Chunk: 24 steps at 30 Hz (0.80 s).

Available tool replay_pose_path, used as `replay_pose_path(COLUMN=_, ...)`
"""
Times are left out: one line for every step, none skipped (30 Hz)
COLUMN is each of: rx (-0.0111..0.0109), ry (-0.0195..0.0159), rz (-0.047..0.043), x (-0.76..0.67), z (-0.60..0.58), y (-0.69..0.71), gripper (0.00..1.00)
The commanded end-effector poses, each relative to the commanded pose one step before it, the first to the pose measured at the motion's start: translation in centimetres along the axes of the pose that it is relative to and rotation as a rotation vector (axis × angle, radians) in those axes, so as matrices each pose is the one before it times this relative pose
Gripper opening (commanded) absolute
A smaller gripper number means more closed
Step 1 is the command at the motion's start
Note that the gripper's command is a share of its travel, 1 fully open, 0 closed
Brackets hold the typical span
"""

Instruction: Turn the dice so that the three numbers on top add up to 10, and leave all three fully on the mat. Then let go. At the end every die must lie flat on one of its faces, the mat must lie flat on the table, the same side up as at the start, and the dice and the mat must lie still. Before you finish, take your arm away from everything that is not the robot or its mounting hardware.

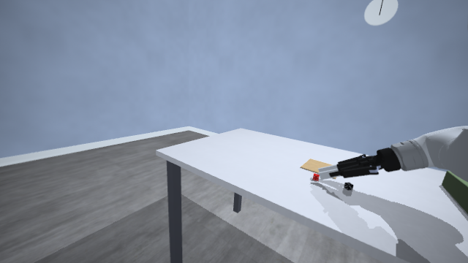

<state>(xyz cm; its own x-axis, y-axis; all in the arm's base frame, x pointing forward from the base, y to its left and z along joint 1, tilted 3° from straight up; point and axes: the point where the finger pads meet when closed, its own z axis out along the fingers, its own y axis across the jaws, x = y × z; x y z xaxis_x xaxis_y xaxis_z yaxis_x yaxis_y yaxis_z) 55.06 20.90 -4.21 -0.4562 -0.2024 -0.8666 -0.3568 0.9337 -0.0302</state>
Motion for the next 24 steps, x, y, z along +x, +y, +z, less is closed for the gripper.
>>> replay_pose_path(rx=-0.00017, ry=-0.00007, rz=0.00016, x=-0.015, z=-1.281, y=0.004, gripper=0.21)
replay_pose_path(rx=0.0, ry=0.0, rz=0.0, x=0.0, z=-0.315, y=0.0, gripper=0.21)
replay_pose_path(rx=0.0, ry=0.0, rz=0.0, x=0.0, z=-0.276, y=0.0, gripper=0.21)
replay_pose_path(rx=0.0, ry=0.0, rz=0.0, x=0.0, z=-0.232, y=0.0, gripper=0.21)
replay_pose_path(rx=0.0, ry=0.0, rz=0.0, x=0.0, z=-0.184, y=0.0, gripper=0.21)
replay_pose_path(rx=0.0, ry=0.0, rz=0.0, x=0.0, z=-0.136, y=0.0, gripper=0.21)
replay_pose_path(rx=0.0, ry=0.0, rz=0.0, x=0.0, z=-0.091, y=0.0, gripper=0.21)
replay_pose_path(rx=0.0, ry=0.0, rz=0.0, x=0.0, z=-0.052, y=0.0, gripper=0.21)
replay_pose_path(rx=0.0, ry=0.0, rz=0.0, x=0.0, z=-0.021, y=0.0, gripper=0.21)
replay_pose_path(rx=0.0, ry=0.0, rz=0.0, x=0.0, z=-0.003, y=0.0, gripper=0.21)
replay_pose_path(rx=0.0, ry=0.0, rz=0.0, x=-0.004, z=-0.002, y=0.0, gripper=0.21)
replay_pose_path(rx=0.0, ry=0.0, rz=0.0, x=-0.023, z=-0.012, y=0.0, gripper=0.21)
replay_pose_path(rx=0.0, ry=0.0, rz=0.0, x=0.0, z=0.0, y=0.0, gripper=0.21)
replay_pose_path(rx=0.0, ry=0.0, rz=0.0, x=0.0, z=0.0, y=0.0, gripper=0.21)
replay_pose_path(rx=0.0, ry=0.0, rz=0.0, x=-0.058, z=-0.03, y=0.0, gripper=0.21)
replay_pose_path(rx=0.0, ry=0.0, rz=0.0, x=-0.102, z=-0.054, y=0.0, gripper=0.21)
replay_pose_path(rx=0.0, ry=0.0, rz=0.0, x=-0.152, z=-0.081, y=0.0, gripper=0.21)
replay_pose_path(rx=0.0, ry=0.0, rz=0.0, x=-0.205, z=-0.108, y=0.0, gripper=0.21)
replay_pose_path(rx=0.0, ry=0.0, rz=0.0, x=-0.255, z=-0.136, y=0.0, gripper=0.21)
replay_pose_path(rx=0.0, ry=0.0, rz=0.0, x=-0.303, z=-0.16, y=0.0, gripper=0.21)
replay_pose_path(rx=0.0, ry=0.0, rz=0.0, x=-0.343, z=-0.182, y=0.0, gripper=0.21)
replay_pose_path(rx=0.0, ry=0.0, rz=0.0, x=-0.375, z=-0.199, y=0.0, gripper=0.21)
replay_pose_path(rx=0.0, ry=0.0, rz=0.0, x=-0.398, z=-0.212, y=0.0, gripper=0.21)
replay_pose_path(rx=0.0, ry=0.0, rz=0.0, x=-0.41, z=-0.218, y=0.0, gripper=0.21)
